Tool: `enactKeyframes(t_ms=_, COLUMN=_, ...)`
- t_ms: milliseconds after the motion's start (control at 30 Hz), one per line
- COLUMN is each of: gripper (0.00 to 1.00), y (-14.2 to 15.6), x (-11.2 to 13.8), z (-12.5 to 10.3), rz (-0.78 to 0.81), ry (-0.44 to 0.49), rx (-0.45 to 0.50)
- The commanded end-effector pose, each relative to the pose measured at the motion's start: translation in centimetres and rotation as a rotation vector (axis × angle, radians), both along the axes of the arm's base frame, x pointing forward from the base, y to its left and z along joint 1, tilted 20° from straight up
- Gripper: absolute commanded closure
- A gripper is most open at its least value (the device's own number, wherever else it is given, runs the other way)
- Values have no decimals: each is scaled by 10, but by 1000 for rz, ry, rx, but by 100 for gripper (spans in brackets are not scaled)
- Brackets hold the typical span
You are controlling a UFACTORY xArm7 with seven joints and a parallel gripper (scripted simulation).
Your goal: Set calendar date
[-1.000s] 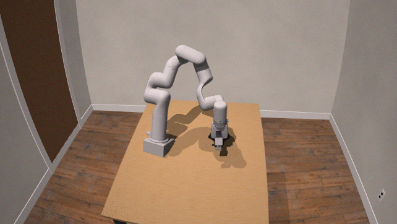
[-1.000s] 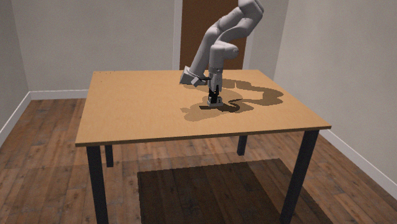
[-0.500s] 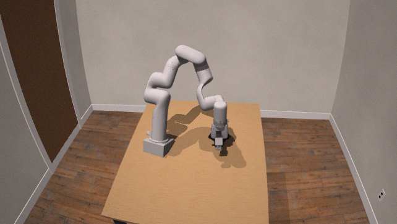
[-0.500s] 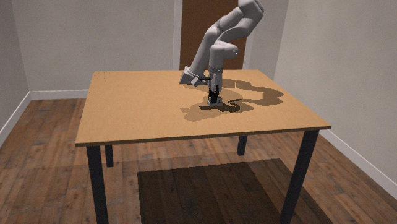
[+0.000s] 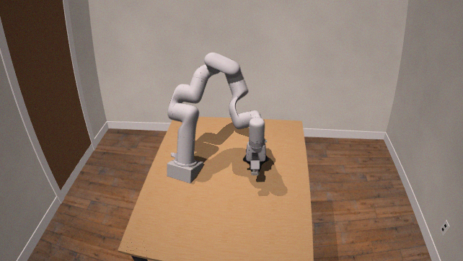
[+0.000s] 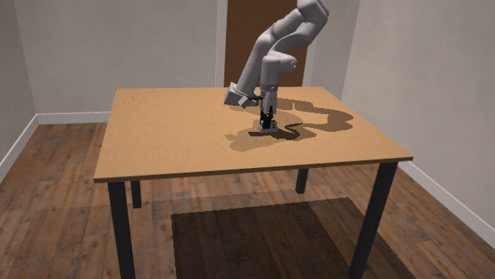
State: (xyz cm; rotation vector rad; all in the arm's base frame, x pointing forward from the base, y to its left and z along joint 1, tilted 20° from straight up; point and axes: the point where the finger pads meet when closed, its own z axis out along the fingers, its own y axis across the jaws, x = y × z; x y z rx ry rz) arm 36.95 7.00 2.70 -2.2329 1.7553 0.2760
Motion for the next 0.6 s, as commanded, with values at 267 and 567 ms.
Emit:
enactKeyframes(t_ms=267, gripper=71, y=-1, x=1, z=1, rz=-2, ry=-3, rx=0)
enactKeyframes(t_ms=567, gripper=63, y=-1, x=1, z=1, rz=-2, ry=-3, rx=0)
